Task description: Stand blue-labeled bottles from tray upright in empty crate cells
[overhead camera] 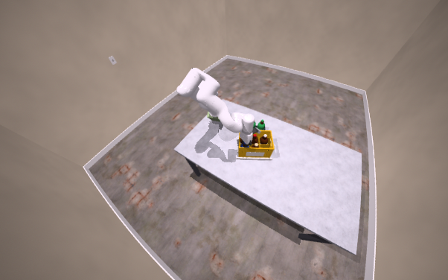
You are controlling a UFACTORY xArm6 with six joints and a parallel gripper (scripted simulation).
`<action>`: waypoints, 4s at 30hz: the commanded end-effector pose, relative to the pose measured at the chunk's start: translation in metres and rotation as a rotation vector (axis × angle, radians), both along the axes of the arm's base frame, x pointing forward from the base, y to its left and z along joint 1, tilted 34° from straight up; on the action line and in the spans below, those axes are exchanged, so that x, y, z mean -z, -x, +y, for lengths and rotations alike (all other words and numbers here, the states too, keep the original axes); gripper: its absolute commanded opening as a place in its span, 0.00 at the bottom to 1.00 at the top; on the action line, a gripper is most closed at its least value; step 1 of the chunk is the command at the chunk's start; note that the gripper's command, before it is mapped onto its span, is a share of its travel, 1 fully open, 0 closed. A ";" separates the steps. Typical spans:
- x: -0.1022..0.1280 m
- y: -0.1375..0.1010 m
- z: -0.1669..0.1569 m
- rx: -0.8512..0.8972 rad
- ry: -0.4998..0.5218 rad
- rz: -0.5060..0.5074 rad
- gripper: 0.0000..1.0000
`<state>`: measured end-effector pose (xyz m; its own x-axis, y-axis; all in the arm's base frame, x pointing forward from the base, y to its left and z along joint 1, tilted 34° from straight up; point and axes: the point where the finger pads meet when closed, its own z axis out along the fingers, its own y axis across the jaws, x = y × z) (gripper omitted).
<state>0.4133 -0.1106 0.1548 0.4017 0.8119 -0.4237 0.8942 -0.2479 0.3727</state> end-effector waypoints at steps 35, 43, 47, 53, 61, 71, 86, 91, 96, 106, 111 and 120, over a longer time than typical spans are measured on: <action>0.011 -0.004 -0.007 -0.001 0.000 -0.004 0.00; 0.012 -0.004 -0.008 -0.001 0.000 -0.004 0.00; 0.013 -0.005 -0.009 -0.001 0.000 -0.004 0.00; 0.013 -0.005 -0.009 -0.001 0.000 -0.004 0.00; 0.013 -0.005 -0.009 -0.001 0.000 -0.004 0.00; 0.013 -0.005 -0.009 -0.001 0.000 -0.004 0.00; 0.013 -0.005 -0.009 -0.001 0.000 -0.004 0.65; 0.013 -0.005 -0.009 -0.001 0.000 -0.004 0.65; 0.013 -0.005 -0.009 -0.001 0.000 -0.004 0.65; 0.013 -0.005 -0.009 -0.001 0.000 -0.004 0.65; 0.013 -0.005 -0.009 -0.001 0.000 -0.004 0.65; 0.013 -0.005 -0.009 -0.001 0.000 -0.004 0.65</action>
